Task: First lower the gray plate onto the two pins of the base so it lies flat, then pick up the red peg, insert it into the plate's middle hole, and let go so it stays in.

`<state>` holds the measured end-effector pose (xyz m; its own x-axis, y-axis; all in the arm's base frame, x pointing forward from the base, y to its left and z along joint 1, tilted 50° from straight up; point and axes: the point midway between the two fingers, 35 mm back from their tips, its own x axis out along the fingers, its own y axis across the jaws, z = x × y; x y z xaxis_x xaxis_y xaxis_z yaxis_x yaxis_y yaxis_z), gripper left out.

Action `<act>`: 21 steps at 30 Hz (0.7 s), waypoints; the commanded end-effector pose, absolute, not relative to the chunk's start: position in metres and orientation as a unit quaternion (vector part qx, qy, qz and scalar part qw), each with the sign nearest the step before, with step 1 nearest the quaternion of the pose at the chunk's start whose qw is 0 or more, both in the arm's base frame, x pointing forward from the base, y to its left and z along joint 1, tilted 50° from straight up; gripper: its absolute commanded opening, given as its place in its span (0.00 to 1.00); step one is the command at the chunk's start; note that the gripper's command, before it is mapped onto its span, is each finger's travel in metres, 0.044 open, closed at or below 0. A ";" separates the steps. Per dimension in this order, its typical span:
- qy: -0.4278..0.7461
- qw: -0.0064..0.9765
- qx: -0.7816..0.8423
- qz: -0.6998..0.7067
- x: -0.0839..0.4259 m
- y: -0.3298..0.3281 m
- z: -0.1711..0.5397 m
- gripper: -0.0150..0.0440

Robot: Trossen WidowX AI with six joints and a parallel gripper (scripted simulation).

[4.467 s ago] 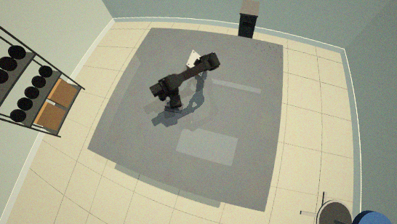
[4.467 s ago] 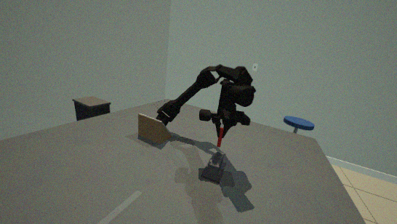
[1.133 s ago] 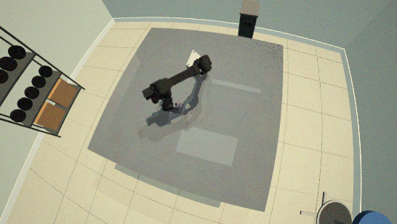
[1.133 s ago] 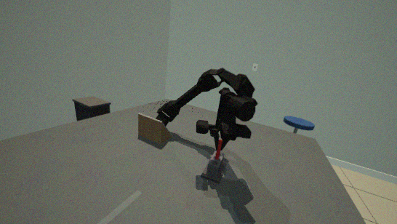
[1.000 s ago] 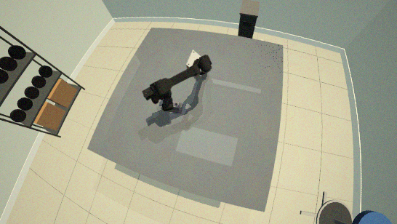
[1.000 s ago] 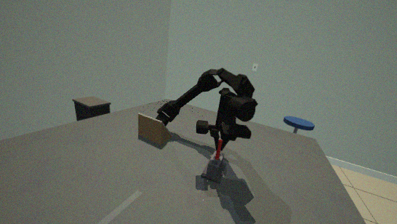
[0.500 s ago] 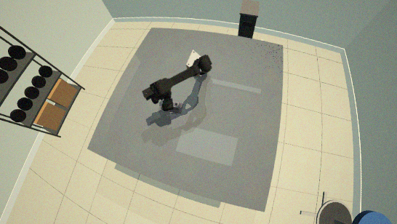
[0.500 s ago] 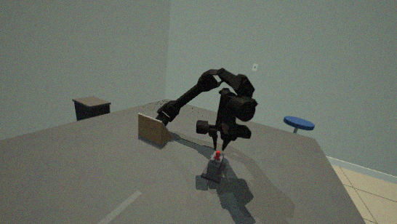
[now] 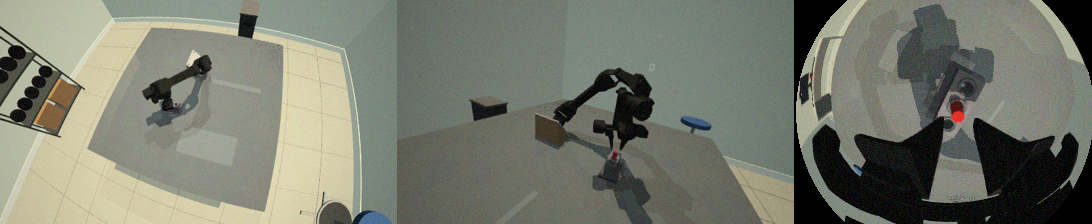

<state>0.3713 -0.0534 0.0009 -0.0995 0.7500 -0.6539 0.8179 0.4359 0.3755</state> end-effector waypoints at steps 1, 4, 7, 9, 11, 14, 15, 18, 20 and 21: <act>0.740 0.412 0.530 -0.040 0.372 -0.055 0.003 0.51; 0.740 0.411 0.530 -0.041 0.372 -0.057 0.004 0.51; 0.740 0.411 0.530 -0.041 0.372 -0.059 0.006 0.51; 0.740 0.411 0.530 -0.041 0.372 -0.060 0.007 0.51; 0.740 0.411 0.530 -0.041 0.372 -0.062 0.009 0.51; 0.740 0.411 0.530 -0.041 0.372 -0.063 0.010 0.51; 0.740 0.411 0.530 -0.041 0.372 -0.064 0.011 0.51; 0.740 0.411 0.530 -0.041 0.373 -0.066 0.013 0.51; 0.740 0.411 0.530 -0.041 0.373 -0.067 0.014 0.51; 0.741 0.411 0.530 -0.041 0.373 -0.067 0.015 0.51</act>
<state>0.3725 -0.0656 0.0134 -0.0980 0.7530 -0.6507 0.8205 0.4311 0.3753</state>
